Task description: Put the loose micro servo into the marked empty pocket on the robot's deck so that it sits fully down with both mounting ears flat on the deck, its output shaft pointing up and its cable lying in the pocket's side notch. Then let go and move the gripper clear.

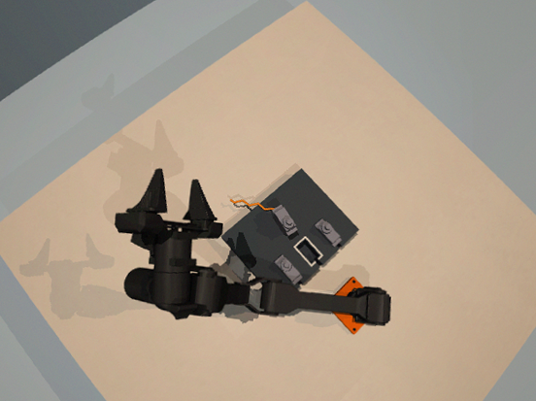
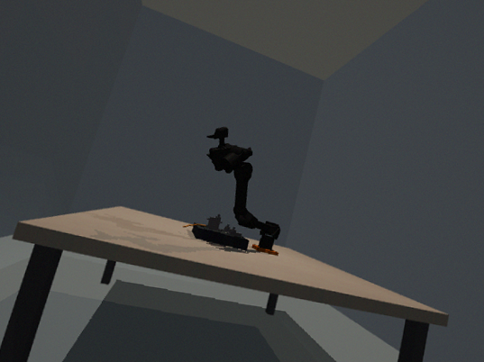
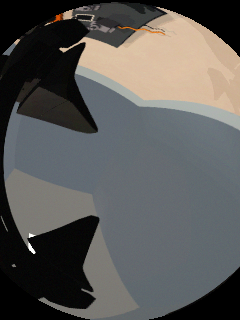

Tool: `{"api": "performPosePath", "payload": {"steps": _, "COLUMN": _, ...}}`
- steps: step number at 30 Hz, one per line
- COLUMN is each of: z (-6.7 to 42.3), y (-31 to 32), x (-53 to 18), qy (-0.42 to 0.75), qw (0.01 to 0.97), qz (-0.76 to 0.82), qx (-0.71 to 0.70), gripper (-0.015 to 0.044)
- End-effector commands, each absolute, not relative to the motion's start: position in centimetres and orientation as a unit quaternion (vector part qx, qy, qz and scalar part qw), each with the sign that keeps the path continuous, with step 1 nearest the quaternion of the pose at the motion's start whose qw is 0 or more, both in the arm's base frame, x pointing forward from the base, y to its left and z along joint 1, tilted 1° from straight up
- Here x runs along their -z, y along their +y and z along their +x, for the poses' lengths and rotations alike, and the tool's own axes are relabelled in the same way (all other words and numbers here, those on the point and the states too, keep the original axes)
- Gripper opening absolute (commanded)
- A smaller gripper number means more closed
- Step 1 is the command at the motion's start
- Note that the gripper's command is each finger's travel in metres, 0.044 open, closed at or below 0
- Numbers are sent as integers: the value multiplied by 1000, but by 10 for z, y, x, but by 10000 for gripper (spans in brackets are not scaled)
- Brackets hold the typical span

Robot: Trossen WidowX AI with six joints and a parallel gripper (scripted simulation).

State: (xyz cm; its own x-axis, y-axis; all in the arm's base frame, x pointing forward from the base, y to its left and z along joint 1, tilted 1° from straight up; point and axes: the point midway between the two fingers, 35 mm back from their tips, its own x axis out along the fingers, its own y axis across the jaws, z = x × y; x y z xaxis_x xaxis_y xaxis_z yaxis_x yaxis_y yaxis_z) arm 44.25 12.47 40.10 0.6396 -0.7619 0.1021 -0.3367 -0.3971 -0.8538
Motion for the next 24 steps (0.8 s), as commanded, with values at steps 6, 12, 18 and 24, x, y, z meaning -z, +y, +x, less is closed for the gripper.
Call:
{"api": "performPosePath", "payload": {"steps": 6, "z": 437, "y": 129, "x": -415, "qy": 318, "qw": 439, "qz": -799, "qx": 260, "gripper": 440}}
{"api": "performPosePath", "payload": {"steps": 12, "z": 424, "y": 138, "x": -432, "qy": 281, "qw": 459, "qz": -798, "qx": 272, "gripper": 440}}
{"api": "performPosePath", "payload": {"steps": 18, "z": 408, "y": 142, "x": -453, "qy": 250, "qw": 463, "qz": -803, "qx": 281, "gripper": 440}}
{"api": "performPosePath", "payload": {"steps": 24, "z": 390, "y": 148, "x": -477, "qy": 208, "qw": 472, "qz": -804, "qx": 297, "gripper": 440}}
